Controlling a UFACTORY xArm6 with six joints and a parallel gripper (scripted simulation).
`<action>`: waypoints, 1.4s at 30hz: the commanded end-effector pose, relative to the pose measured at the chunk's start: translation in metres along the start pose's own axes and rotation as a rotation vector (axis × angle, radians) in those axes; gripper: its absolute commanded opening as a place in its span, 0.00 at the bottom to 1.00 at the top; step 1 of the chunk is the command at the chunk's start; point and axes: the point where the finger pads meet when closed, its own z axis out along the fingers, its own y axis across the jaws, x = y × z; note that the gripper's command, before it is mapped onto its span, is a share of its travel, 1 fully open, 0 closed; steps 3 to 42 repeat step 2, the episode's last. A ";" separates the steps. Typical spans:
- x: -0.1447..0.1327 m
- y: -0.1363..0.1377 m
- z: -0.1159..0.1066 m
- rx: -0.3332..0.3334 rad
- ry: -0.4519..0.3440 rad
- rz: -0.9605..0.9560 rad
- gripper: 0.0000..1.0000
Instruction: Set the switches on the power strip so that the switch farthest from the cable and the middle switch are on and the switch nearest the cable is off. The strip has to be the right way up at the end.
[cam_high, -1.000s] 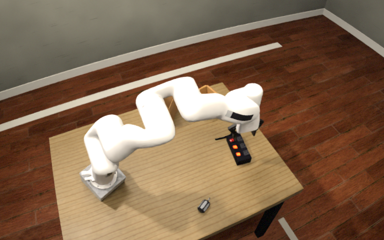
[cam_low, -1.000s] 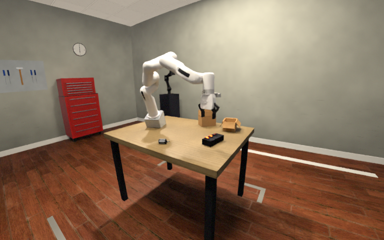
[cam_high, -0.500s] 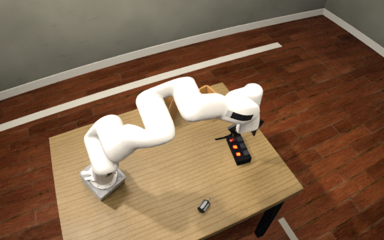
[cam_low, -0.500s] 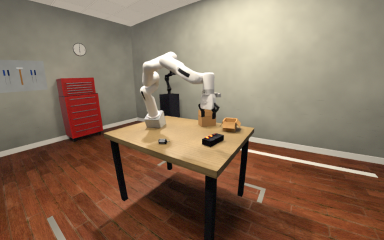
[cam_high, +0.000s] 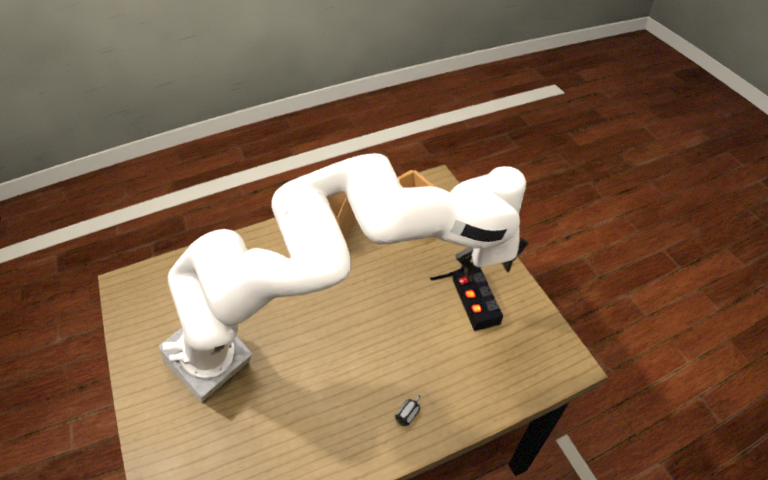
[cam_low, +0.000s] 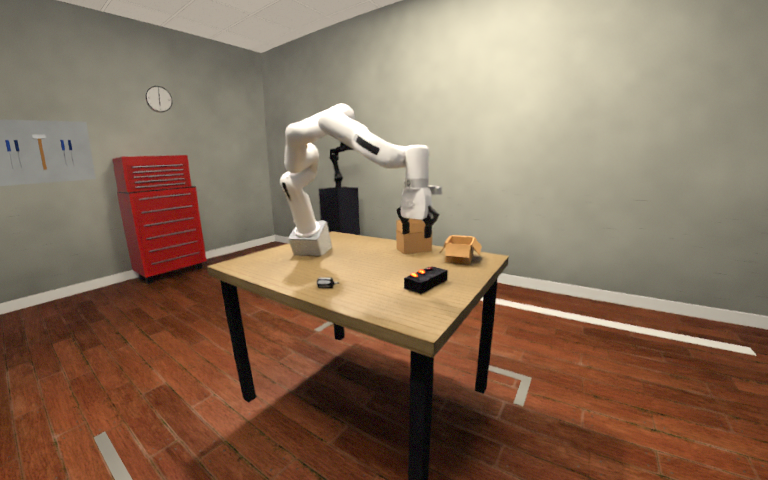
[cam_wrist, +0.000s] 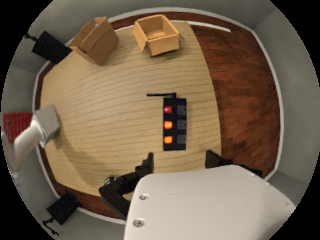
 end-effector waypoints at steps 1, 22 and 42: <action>0.000 0.001 -0.002 -0.005 0.001 0.001 1.00; 0.000 0.001 -0.002 -0.005 0.001 0.001 1.00; 0.000 0.001 -0.002 -0.005 0.001 0.001 1.00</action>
